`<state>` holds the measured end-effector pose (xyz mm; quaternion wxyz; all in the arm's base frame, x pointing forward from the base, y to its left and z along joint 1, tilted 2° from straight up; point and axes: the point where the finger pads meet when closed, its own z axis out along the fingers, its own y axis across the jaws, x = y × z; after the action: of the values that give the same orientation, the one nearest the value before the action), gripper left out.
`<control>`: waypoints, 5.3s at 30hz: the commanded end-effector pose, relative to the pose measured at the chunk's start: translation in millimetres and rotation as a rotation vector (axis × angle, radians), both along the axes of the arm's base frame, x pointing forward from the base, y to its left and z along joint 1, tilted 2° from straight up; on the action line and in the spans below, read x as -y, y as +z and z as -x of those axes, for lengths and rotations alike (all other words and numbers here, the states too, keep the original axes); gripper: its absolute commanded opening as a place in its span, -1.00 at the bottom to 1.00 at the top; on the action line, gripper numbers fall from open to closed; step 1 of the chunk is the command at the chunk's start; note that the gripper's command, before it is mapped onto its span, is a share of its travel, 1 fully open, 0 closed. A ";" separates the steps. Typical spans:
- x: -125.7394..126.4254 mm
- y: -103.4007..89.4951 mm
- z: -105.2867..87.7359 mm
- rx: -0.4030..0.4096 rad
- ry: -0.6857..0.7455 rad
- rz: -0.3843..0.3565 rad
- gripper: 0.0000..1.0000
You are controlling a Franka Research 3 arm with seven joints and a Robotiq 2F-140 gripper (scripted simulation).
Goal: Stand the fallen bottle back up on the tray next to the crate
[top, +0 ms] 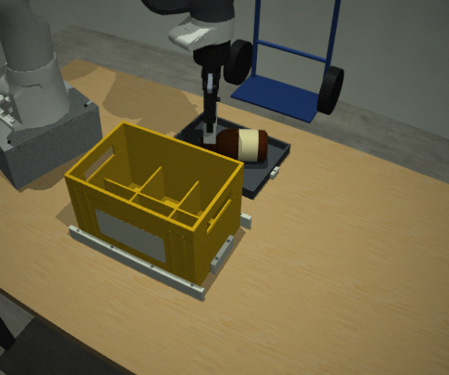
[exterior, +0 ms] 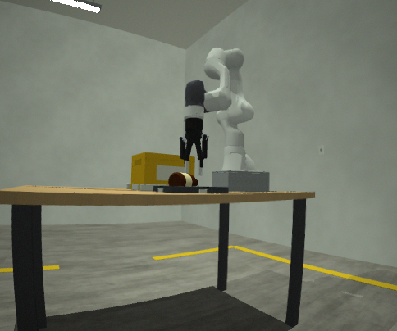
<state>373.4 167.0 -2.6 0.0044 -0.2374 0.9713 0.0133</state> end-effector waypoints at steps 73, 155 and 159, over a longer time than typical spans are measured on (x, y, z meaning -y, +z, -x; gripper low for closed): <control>-1.4 -0.1 -3.0 0.006 -0.008 0.000 -0.24; -2.6 -42.1 -3.4 0.006 -0.008 0.000 -0.24; -2.6 -42.1 -3.4 0.006 -0.008 0.000 -0.24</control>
<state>375.8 168.6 -44.3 0.0061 -0.2341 0.9721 0.0129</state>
